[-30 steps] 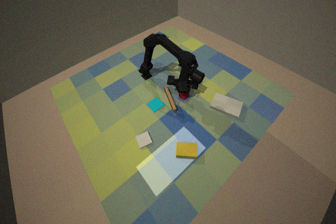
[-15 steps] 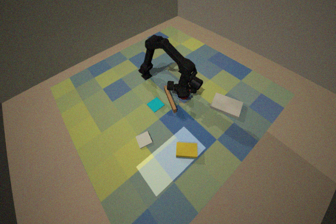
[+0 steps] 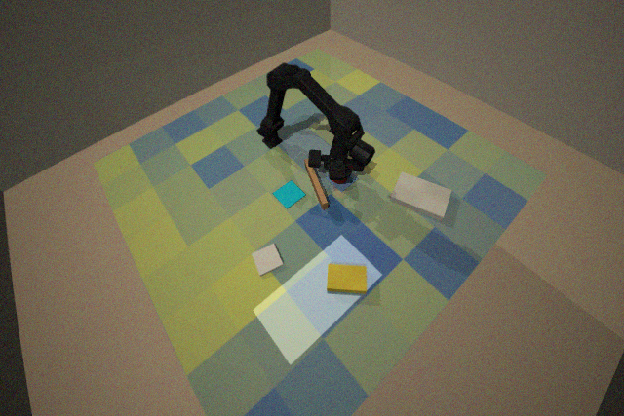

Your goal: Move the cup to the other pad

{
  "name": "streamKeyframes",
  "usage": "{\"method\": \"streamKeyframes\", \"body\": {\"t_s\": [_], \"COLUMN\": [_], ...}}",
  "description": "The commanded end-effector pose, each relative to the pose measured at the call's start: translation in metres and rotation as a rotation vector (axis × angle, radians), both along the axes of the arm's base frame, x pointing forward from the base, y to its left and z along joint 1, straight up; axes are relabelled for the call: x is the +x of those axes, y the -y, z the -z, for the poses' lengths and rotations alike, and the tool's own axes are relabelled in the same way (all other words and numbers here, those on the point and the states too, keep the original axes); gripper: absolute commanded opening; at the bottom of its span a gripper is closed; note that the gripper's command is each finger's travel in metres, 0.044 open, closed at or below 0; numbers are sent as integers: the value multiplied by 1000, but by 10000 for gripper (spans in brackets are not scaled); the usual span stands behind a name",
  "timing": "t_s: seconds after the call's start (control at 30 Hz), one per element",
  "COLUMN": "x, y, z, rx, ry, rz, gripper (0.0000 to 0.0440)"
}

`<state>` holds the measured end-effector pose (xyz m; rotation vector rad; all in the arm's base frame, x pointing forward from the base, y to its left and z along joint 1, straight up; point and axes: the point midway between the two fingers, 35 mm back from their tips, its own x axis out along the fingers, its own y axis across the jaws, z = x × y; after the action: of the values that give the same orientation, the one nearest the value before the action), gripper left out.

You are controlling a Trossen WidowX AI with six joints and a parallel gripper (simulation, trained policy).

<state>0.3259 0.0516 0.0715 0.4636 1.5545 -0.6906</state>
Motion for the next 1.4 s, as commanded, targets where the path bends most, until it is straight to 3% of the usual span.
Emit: {"method": "streamKeyframes", "body": {"t_s": [0.0,0.7,1.37], "x": [-2,-10,-5], "y": [3,32,93], "z": [-8,-82,-107], "rx": [1,32,14], "ry": [2,115,240], "rz": [13,193,366], "gripper": [0,0,0]}}
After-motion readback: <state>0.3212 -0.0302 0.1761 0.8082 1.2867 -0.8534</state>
